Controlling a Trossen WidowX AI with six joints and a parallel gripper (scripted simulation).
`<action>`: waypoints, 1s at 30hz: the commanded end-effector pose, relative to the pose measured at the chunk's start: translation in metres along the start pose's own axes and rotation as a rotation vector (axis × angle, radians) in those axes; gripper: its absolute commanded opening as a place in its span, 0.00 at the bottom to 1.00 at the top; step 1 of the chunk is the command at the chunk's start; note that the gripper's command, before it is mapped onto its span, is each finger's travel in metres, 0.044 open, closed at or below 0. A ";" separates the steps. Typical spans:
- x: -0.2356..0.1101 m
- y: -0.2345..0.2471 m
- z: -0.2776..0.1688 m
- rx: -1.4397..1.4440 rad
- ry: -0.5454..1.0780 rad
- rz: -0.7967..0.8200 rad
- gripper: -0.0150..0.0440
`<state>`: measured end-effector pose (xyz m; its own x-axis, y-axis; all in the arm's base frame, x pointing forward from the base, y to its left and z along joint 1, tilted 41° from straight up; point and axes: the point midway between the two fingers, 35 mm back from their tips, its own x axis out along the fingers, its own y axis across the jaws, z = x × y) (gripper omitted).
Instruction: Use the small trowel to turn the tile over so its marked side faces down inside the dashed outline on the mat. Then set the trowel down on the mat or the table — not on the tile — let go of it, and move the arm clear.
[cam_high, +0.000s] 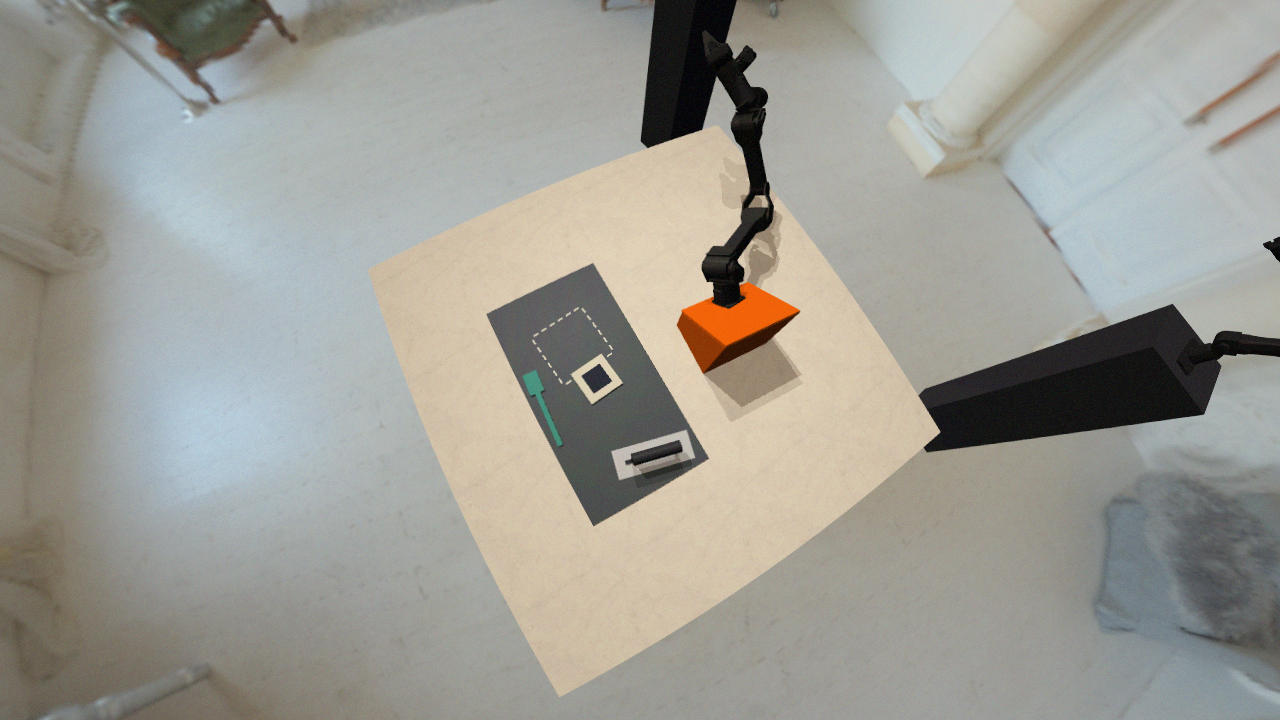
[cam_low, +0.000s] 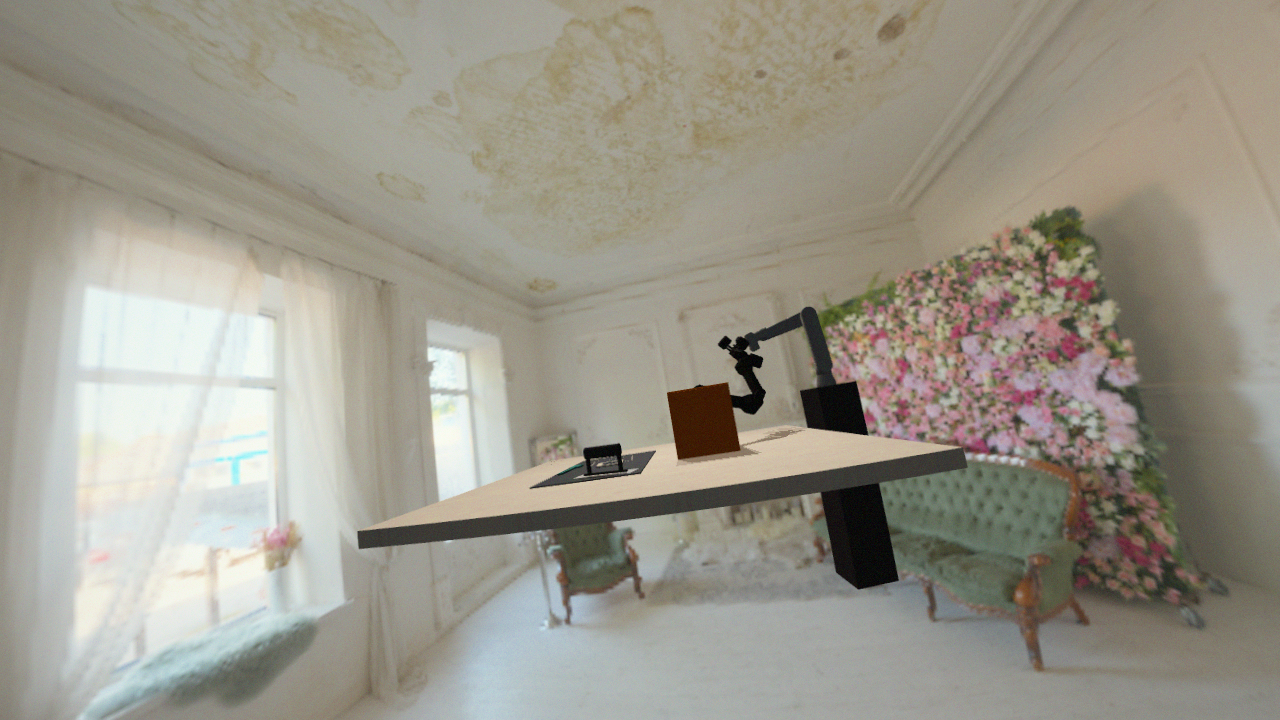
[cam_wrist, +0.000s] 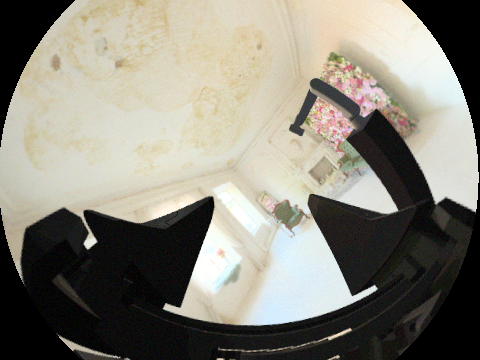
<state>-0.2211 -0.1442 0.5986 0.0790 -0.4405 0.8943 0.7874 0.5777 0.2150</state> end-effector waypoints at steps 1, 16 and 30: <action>0.000 0.000 0.000 0.000 0.000 0.000 0.89; 0.000 0.000 0.000 0.000 0.000 0.000 0.42; 0.000 0.000 0.000 0.000 0.000 0.000 0.25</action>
<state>-0.2211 -0.1442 0.5986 0.0790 -0.4406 0.8942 0.7874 0.5777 0.2150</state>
